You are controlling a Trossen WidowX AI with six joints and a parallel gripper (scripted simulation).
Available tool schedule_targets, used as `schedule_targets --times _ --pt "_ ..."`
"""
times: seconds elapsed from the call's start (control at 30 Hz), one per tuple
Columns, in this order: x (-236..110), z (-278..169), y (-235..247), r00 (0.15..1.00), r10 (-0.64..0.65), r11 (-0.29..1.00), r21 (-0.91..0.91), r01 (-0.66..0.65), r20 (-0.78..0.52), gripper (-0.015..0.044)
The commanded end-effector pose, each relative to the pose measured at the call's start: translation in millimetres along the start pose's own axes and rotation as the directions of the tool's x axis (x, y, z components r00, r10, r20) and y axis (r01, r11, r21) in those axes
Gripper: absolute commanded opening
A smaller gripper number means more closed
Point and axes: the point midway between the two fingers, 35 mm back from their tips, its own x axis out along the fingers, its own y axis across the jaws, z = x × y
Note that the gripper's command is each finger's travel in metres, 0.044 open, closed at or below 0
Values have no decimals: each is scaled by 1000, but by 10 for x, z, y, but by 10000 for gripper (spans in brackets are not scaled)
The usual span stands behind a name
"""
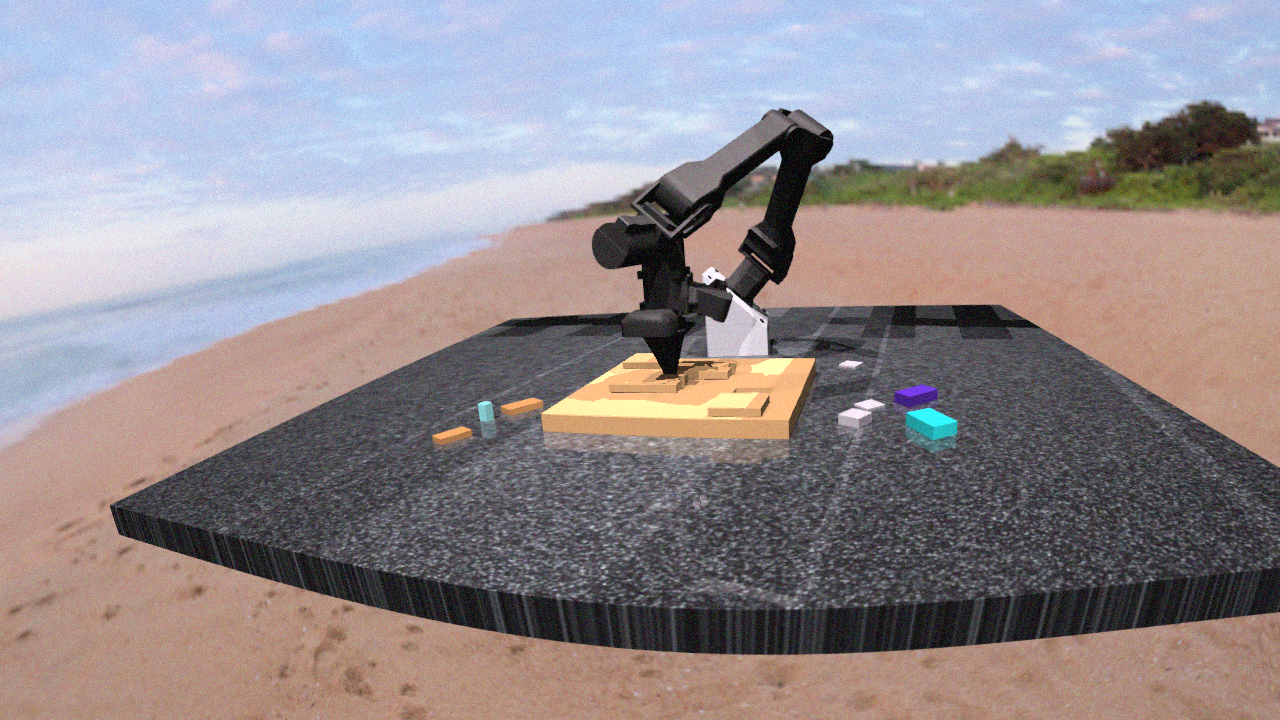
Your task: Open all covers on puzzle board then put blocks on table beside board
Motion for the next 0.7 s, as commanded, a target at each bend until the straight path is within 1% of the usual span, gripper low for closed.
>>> schedule_targets --times 0.0,0.67 --pt "16 -5 42 1000 3 1000 10 -3 5 0" --pt "22 -59 255 1000 4 1000 11 -4 4 0"
